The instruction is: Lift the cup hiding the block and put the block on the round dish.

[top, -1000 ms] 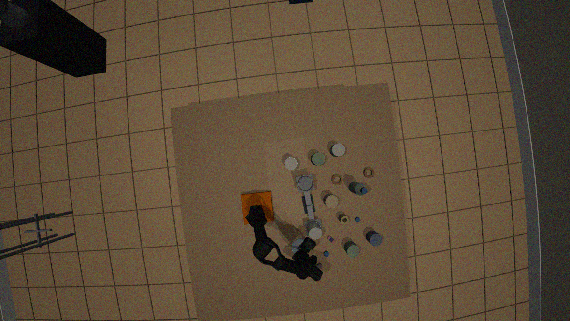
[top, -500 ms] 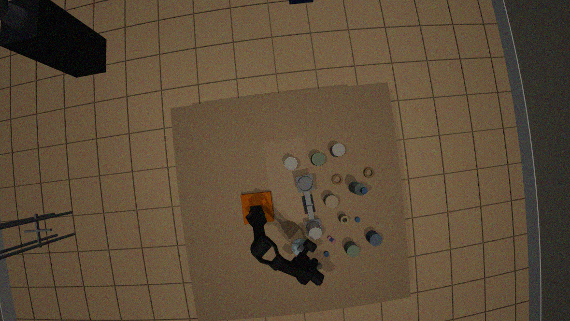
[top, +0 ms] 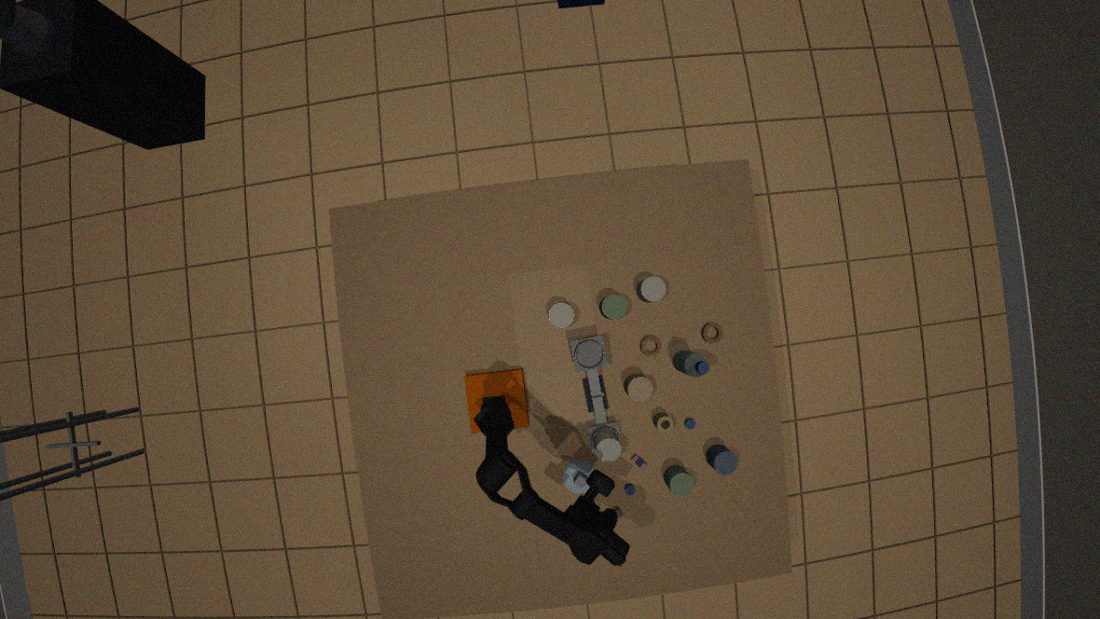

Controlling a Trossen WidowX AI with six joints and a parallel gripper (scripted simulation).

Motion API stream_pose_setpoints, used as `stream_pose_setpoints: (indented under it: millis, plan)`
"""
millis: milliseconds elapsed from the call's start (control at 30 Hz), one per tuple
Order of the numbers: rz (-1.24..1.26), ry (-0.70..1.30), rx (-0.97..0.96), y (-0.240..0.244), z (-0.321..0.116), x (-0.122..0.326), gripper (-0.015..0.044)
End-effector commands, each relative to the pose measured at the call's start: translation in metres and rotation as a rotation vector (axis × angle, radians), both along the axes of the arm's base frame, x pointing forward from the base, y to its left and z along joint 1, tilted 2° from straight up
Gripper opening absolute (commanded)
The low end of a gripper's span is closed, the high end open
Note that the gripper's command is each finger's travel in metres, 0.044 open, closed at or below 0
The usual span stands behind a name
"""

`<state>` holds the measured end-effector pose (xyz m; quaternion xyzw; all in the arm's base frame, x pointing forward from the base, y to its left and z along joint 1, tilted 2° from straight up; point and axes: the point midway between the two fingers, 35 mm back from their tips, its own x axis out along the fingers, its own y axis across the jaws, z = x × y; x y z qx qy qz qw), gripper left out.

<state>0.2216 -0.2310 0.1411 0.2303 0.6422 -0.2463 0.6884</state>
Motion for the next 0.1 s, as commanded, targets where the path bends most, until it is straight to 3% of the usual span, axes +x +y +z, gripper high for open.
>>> stream_pose_setpoints:
  millis: [0,67]
  plan:
    - [0.001,-0.002,-0.002,0.0,0.0024,-0.0003,0.044]
    - [0.001,-0.002,-0.002,0.0,0.0024,-0.0003,0.044]
